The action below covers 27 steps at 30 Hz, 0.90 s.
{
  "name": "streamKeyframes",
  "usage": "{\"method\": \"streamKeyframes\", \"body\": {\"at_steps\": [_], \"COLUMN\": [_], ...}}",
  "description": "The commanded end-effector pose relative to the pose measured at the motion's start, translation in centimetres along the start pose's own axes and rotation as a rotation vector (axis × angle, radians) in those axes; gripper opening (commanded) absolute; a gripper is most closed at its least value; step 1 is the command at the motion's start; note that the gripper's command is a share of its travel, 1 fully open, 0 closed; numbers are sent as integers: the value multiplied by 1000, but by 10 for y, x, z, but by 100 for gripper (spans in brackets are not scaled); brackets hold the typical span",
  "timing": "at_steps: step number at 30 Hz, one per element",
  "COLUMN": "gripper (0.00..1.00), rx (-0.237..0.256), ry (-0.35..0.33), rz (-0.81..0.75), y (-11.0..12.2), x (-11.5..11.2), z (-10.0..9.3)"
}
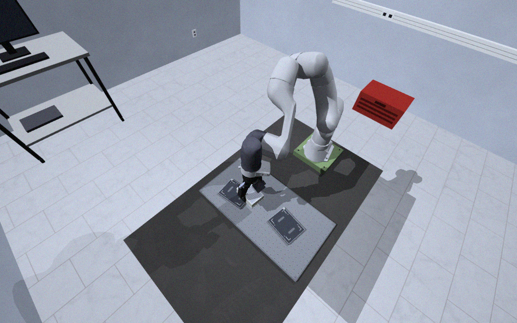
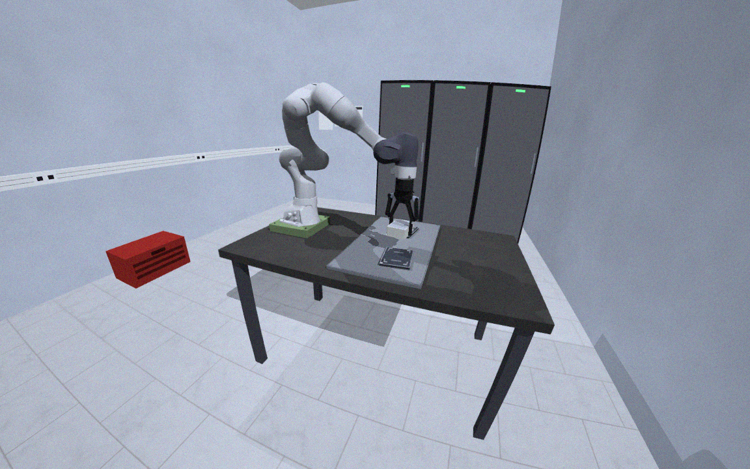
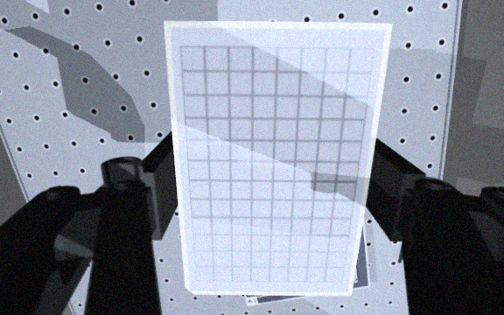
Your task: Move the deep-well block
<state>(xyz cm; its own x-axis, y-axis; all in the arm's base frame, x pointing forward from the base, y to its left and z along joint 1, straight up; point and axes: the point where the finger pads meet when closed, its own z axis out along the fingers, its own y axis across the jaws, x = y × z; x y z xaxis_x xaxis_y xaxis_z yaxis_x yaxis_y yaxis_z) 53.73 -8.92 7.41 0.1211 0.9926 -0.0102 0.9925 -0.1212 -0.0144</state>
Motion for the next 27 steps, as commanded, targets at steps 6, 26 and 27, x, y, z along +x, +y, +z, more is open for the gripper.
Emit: {"method": "streamKeyframes", "body": {"at_steps": [6,26,27], "gripper": [60,60,60], "rx": [-10,-10,-10], "ry": [3,3,3], "rz": [41,41,41], "y": [-4,-19,-20], "x": [26,84,87], "z": [-2,-2,-2]}}
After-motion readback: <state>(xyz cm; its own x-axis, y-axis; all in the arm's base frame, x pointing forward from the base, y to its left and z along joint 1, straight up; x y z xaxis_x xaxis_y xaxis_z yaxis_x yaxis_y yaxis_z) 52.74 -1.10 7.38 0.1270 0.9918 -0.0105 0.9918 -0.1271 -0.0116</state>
